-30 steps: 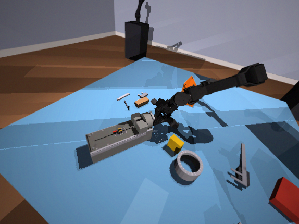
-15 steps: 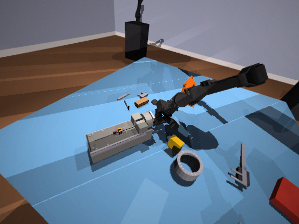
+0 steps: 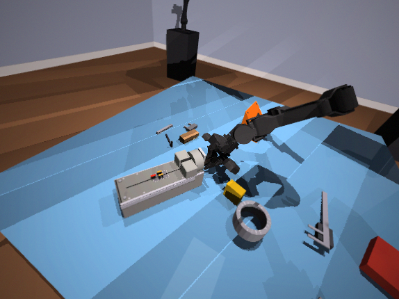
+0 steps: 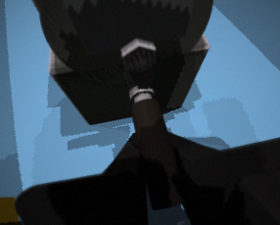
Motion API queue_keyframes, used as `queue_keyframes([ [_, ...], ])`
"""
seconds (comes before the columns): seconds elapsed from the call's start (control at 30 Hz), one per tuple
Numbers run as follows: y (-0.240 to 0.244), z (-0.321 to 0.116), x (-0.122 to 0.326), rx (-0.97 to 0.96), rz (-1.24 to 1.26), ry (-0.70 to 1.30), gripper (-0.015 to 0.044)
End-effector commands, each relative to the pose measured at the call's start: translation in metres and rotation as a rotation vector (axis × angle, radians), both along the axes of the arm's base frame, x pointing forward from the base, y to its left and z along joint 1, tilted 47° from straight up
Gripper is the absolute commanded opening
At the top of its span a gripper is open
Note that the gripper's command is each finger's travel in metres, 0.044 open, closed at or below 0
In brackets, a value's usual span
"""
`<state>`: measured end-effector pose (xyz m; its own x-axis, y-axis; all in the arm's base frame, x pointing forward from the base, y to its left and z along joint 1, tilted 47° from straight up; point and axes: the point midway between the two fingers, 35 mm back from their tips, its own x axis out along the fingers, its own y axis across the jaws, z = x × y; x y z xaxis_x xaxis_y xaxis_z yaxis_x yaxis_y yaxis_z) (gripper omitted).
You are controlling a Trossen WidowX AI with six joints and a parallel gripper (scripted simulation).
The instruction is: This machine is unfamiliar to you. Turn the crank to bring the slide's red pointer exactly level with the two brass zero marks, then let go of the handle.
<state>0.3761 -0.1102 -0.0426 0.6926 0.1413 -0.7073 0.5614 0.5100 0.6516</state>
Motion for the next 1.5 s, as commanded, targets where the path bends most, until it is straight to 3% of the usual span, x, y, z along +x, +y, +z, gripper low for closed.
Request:
queue_keyframes([
  [0.0,0.005,0.006,0.005,0.004,0.018,-0.019,0.0],
  [1.47,0.007,0.018,0.01,0.004,0.018,-0.019,0.0],
])
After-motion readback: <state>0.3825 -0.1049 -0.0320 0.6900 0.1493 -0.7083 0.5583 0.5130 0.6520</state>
